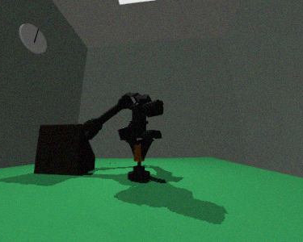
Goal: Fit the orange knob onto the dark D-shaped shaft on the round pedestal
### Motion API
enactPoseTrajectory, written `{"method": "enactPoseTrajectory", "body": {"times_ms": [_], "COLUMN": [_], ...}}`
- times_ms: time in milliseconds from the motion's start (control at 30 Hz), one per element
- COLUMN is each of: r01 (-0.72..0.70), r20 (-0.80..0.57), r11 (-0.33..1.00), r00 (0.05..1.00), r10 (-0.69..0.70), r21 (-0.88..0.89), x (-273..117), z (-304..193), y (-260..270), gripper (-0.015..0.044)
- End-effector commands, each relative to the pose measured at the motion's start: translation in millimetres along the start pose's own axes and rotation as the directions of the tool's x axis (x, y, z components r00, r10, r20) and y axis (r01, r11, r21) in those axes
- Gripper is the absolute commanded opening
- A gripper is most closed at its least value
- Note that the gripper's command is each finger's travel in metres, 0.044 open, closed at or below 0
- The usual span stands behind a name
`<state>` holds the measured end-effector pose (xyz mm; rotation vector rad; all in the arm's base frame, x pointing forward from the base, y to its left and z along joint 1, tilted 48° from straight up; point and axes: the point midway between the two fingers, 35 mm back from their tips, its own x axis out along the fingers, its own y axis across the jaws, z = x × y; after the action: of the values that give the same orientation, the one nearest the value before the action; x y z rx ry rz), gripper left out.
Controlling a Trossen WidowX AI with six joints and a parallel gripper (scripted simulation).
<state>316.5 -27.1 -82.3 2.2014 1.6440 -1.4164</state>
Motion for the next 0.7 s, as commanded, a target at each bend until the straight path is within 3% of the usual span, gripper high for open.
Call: {"method": "enactPoseTrajectory", "body": {"times_ms": [0, 667], "r01": [0.0, 0.0], "r20": [0.001, 0.001], "r11": [0.995, 0.995], "r00": [1.0, 1.0], "r10": [0.0, 0.0], "r21": [0.099, 0.098], "x": [1.3, 7.1], "z": [0.7, 0.5], "y": [-0.2, 0.2], "gripper": [0.0, 0.0]}}
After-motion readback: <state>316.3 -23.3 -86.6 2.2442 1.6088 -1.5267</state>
